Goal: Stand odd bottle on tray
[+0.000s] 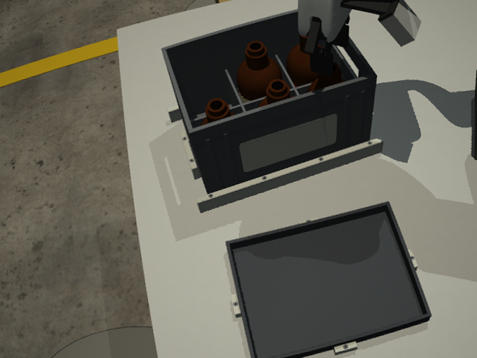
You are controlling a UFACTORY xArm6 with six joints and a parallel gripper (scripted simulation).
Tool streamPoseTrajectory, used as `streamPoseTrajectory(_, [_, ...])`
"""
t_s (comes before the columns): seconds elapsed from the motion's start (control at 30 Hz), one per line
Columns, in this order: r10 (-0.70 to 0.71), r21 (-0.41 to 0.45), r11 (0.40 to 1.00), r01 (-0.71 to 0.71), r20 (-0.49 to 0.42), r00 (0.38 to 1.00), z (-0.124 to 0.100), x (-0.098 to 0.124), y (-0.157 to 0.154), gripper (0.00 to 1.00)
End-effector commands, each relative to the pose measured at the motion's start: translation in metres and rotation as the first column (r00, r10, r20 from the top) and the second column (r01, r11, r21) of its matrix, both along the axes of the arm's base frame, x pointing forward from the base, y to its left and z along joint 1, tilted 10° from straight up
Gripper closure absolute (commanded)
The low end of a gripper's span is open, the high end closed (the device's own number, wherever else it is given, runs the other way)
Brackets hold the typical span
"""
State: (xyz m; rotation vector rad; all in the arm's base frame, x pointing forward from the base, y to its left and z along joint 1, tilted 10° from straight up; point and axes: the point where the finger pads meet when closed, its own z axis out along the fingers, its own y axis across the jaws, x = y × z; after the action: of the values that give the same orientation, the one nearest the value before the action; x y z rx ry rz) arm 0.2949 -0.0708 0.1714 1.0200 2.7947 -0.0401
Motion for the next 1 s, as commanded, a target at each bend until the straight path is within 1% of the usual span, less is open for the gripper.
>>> streamPoseTrajectory(0.0, [0.000,-0.001,1.000,0.000,0.003,1.000,0.000,0.001,0.000,0.35])
streamPoseTrajectory(0.33, [0.000,-0.001,1.000,0.000,0.003,1.000,-0.005,0.002,-0.001,0.35])
streamPoseTrajectory(0.97, [0.000,-0.001,1.000,0.000,0.003,1.000,-0.025,0.005,-0.002,0.35])
